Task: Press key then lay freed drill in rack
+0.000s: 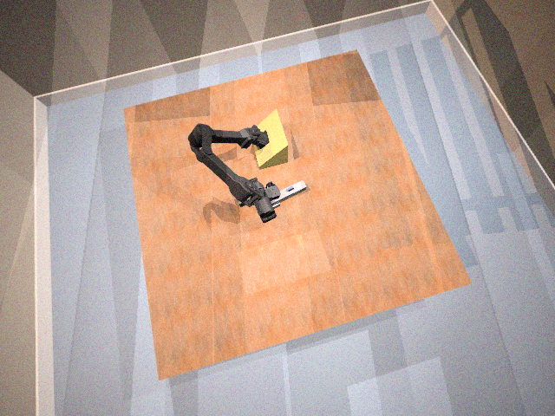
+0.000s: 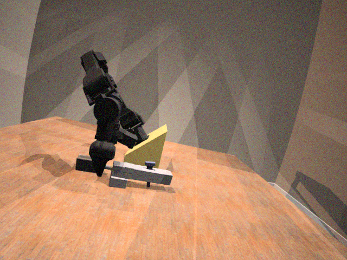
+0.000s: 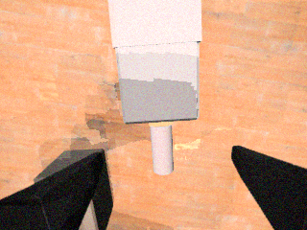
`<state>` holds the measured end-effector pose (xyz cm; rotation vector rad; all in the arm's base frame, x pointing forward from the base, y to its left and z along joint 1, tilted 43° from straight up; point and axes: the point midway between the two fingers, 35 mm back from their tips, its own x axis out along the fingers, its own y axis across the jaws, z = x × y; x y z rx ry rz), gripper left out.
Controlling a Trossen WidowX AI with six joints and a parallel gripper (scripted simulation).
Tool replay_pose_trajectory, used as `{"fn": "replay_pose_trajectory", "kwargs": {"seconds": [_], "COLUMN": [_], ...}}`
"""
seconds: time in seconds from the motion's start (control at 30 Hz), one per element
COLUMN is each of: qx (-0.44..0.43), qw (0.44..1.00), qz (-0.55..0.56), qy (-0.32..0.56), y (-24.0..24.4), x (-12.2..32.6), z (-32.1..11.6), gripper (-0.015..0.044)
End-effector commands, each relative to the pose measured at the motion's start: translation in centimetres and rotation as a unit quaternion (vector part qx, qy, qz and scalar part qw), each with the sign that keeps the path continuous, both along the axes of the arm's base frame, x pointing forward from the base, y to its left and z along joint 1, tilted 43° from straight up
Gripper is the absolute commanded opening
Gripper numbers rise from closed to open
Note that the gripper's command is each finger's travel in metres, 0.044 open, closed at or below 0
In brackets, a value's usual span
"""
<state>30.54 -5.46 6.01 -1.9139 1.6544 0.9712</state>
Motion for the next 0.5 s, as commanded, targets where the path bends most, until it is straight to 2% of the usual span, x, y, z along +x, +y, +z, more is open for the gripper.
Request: {"fn": "replay_pose_trajectory", "kwargs": {"seconds": [0.0,0.43,0.47], "qx": [-0.002,-0.003,-0.001], "qw": [1.0,1.0,1.0], "qz": [0.001,0.0,0.0], "qy": [0.003,0.003,0.001], "y": [-0.5,-1.3,-1.0], "x": [-0.1,-0.3,-0.2], "z": [-0.7,-2.2,-1.9], "gripper": [0.044,0.044,0.0414]}}
